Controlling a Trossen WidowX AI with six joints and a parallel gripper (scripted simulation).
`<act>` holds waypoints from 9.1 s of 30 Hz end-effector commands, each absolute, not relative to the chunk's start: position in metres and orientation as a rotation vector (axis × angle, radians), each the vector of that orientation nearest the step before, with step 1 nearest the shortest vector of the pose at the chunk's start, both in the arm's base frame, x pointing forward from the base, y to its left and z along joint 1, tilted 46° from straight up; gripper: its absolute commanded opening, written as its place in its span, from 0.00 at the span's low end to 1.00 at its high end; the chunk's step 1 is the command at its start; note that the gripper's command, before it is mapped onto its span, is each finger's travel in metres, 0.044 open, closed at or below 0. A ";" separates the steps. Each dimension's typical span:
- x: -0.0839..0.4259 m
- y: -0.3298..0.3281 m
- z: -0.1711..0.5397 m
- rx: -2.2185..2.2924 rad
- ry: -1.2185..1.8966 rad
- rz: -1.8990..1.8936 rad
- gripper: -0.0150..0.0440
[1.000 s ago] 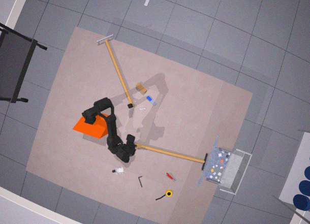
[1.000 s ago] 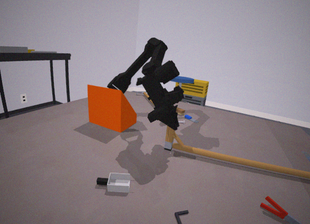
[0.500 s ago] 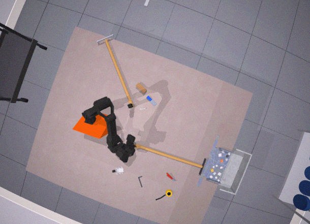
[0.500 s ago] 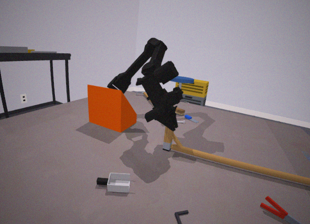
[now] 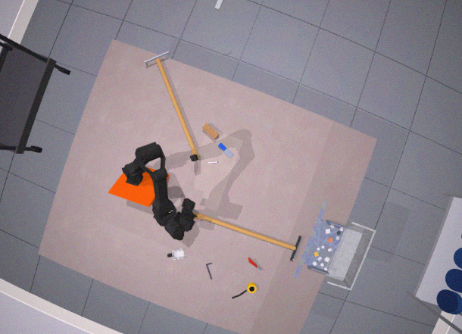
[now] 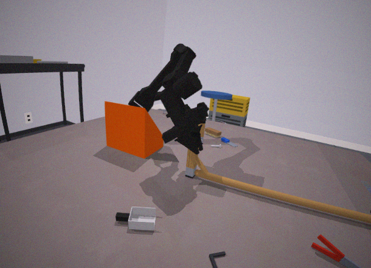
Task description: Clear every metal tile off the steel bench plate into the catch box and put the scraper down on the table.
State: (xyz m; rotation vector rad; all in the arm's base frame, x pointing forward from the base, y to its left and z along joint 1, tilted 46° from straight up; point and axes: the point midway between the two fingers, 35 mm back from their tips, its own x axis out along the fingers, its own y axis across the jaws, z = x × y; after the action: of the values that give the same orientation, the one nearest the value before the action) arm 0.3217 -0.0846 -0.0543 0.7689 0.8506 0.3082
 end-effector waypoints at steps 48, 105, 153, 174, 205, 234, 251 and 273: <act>0.308 -0.074 -0.038 0.772 0.854 0.297 0.25; 0.397 -0.071 -0.031 0.775 0.845 0.302 0.25; 0.464 -0.087 -0.040 0.773 0.842 0.304 0.25; 0.495 -0.091 -0.040 0.773 0.840 0.304 0.25; 0.538 -0.091 -0.039 0.773 0.838 0.305 0.25; 0.533 -0.090 -0.039 0.770 0.839 0.309 0.25; 0.509 -0.095 -0.040 0.768 0.841 0.306 0.25; 0.476 -0.098 -0.042 0.767 0.842 0.303 0.25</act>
State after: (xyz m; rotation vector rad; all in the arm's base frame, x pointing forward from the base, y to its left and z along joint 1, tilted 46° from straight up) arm 0.4791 -0.0924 -0.0479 0.7724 0.8576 0.3113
